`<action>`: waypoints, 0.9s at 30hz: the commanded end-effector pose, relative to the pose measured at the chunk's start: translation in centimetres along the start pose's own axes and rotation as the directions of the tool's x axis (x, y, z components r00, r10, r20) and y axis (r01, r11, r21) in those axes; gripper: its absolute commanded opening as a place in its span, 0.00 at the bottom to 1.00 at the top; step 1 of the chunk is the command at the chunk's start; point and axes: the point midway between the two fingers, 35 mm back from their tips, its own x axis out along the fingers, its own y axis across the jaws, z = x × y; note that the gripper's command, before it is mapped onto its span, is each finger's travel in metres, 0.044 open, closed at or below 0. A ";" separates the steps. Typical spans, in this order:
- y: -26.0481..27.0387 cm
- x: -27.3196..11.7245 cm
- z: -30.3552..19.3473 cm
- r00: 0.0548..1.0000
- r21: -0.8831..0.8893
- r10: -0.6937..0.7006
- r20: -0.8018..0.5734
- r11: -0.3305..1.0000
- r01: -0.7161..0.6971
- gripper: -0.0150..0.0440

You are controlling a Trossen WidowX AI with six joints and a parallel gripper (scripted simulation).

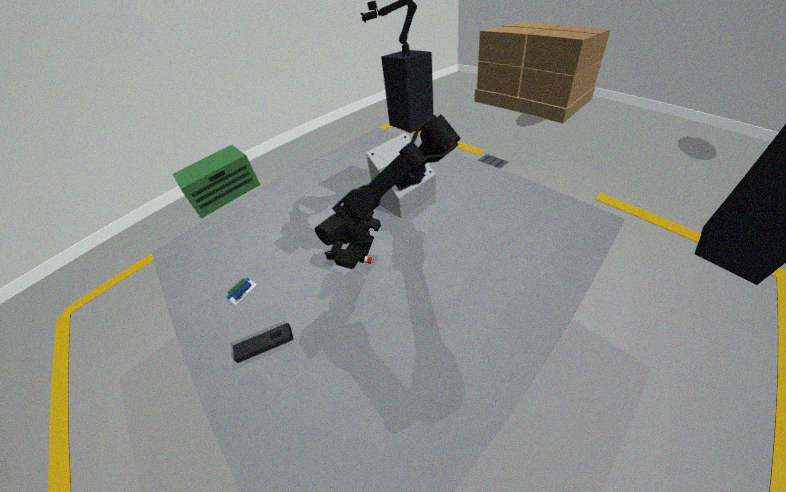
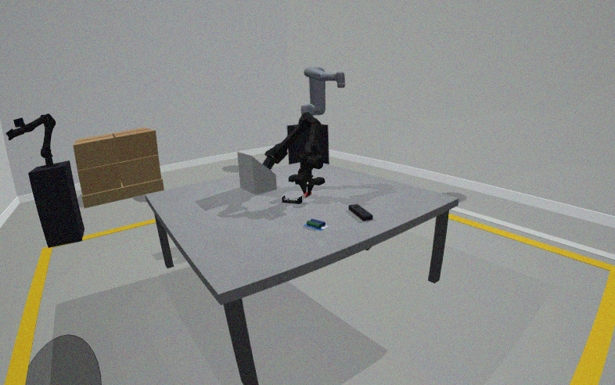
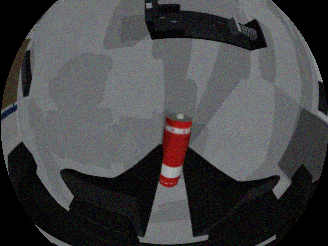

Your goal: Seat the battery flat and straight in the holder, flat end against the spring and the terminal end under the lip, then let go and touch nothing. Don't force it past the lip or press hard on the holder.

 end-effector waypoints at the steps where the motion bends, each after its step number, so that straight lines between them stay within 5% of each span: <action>1: 0.0 0.0 -0.1 1.000 0.005 0.002 -0.004 1.000 -0.002 0.35; 14: 0.0 -5.0 0.0 1.000 -0.002 0.001 -0.002 1.000 -0.001 0.35; 27: 0.2 -5.8 3.2 1.000 -0.476 0.000 0.009 0.879 0.004 0.35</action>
